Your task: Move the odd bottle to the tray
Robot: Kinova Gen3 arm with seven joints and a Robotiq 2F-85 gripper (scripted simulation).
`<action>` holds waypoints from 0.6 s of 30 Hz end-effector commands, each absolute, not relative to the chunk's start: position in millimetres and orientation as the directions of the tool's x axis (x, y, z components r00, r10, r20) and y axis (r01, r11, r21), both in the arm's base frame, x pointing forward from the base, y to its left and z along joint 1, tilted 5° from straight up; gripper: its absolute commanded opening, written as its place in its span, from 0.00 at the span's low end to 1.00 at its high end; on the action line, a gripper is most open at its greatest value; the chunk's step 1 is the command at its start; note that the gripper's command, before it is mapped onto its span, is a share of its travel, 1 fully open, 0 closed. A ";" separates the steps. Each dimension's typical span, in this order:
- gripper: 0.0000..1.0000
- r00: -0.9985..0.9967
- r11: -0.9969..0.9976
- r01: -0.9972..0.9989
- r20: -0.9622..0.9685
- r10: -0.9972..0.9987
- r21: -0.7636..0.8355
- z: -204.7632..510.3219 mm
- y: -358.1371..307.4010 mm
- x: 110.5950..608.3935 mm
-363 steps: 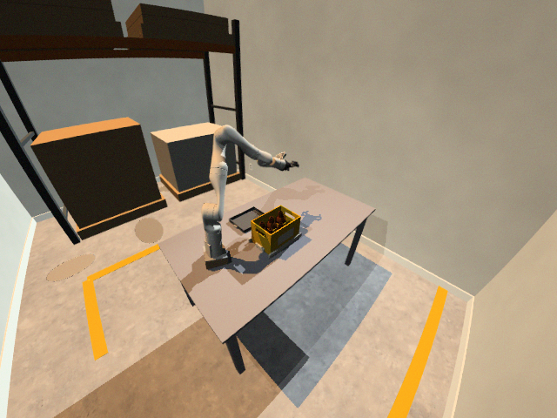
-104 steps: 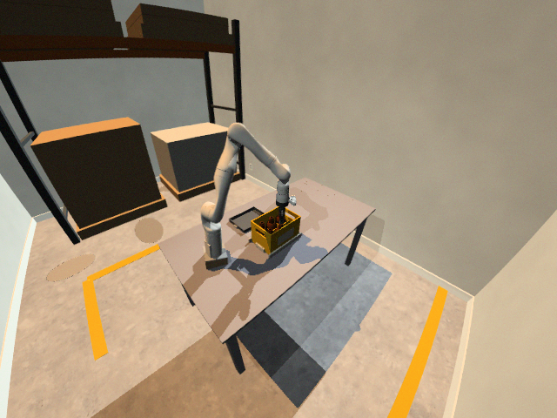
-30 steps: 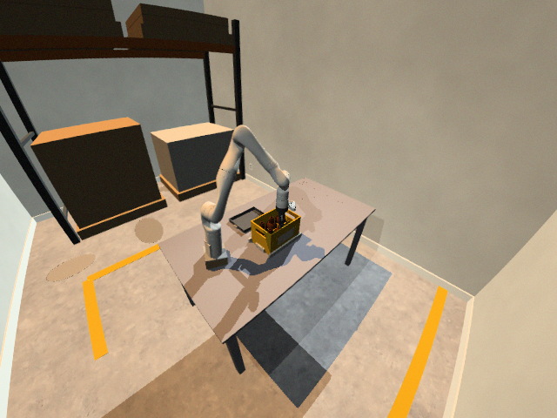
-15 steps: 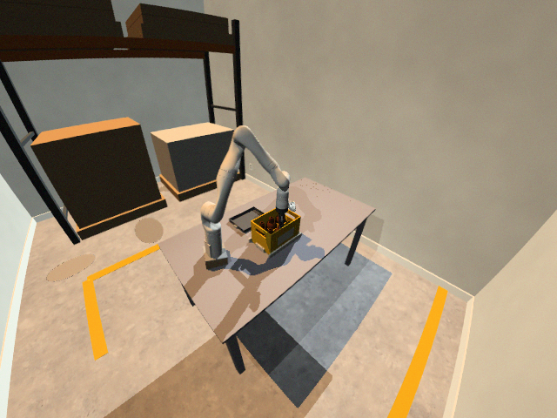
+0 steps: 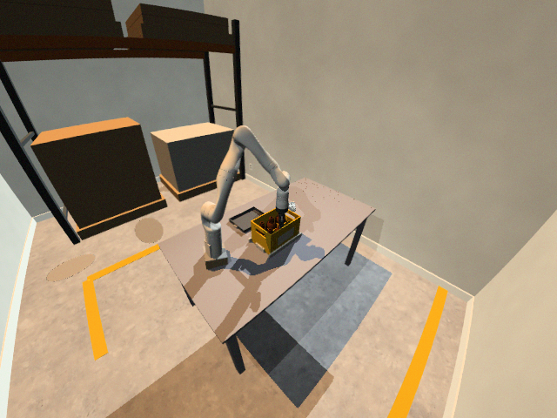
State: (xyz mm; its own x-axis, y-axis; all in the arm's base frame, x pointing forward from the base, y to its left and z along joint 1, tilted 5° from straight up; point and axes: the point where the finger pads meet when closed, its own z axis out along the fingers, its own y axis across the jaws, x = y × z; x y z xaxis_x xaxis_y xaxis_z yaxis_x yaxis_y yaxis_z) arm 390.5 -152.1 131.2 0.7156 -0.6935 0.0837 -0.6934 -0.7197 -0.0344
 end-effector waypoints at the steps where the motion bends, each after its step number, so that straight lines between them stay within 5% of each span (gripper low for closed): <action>1: 0.64 0.715 -0.720 -0.693 0.085 -0.694 -0.035 131.8 -152.2 390.8; 17: 0.64 0.715 -0.720 -0.693 0.085 -0.694 -0.035 131.8 -152.2 390.8; 18: 0.00 0.715 -0.720 -0.693 0.085 -0.694 -0.035 131.8 -152.2 390.8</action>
State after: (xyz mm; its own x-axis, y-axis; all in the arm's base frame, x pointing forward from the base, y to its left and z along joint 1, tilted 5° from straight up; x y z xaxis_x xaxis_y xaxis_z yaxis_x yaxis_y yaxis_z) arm 390.5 -152.1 131.2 0.7156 -0.6935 0.0837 -0.6934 -0.7197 -0.0345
